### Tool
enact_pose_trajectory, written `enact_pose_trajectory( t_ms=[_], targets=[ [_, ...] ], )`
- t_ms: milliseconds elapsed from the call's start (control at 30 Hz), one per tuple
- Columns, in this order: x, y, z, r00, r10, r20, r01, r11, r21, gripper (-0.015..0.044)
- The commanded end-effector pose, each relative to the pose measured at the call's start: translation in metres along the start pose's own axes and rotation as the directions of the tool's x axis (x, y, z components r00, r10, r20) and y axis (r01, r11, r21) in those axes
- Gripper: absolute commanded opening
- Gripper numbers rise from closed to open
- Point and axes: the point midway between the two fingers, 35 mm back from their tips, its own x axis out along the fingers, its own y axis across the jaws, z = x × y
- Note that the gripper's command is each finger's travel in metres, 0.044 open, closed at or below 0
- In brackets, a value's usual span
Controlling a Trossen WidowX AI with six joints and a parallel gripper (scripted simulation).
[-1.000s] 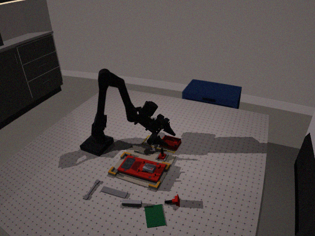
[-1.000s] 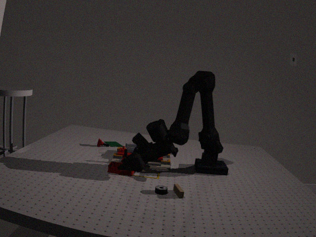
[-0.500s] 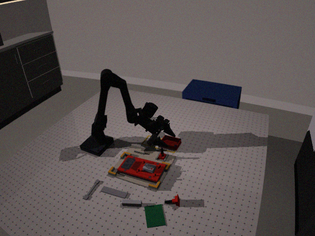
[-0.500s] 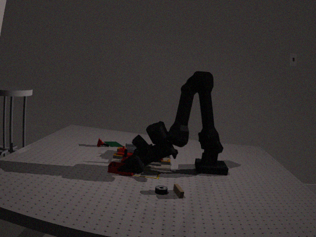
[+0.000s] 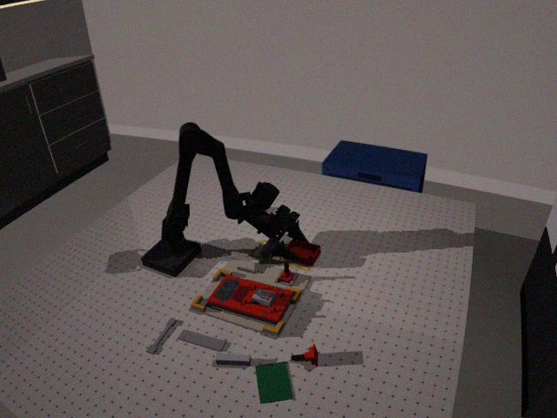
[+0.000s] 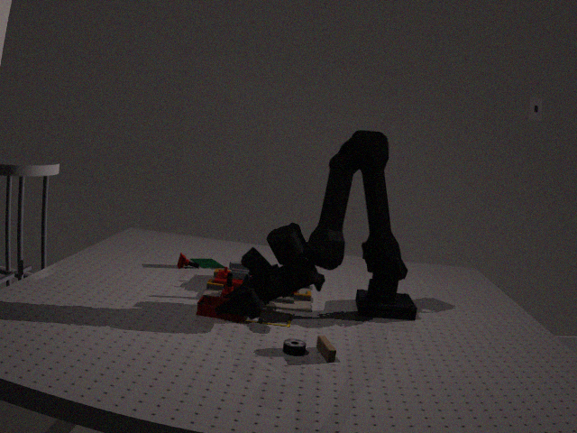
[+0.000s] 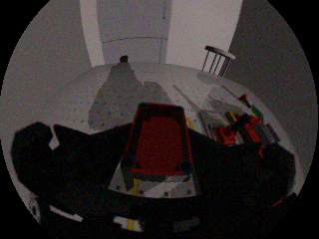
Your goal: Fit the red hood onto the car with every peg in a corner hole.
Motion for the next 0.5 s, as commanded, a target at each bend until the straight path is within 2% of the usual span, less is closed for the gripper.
enact_pose_trajectory(
  t_ms=[0,67,433,467],
  targets=[
    [0.0,0.0,0.0,1.0,0.001,0.001,-0.001,1.0,0.0,0.0308],
    [0.0,0.0,0.0,1.0,0.001,0.001,-0.001,1.0,0.0,0.0295],
    [-0.011,0.003,0.025,1.0,0.001,0.001,-0.001,1.0,0.001,0.0006],
    [-0.012,0.003,0.028,1.0,0.001,0.001,-0.001,1.0,0.001,0.0]
  ],
)
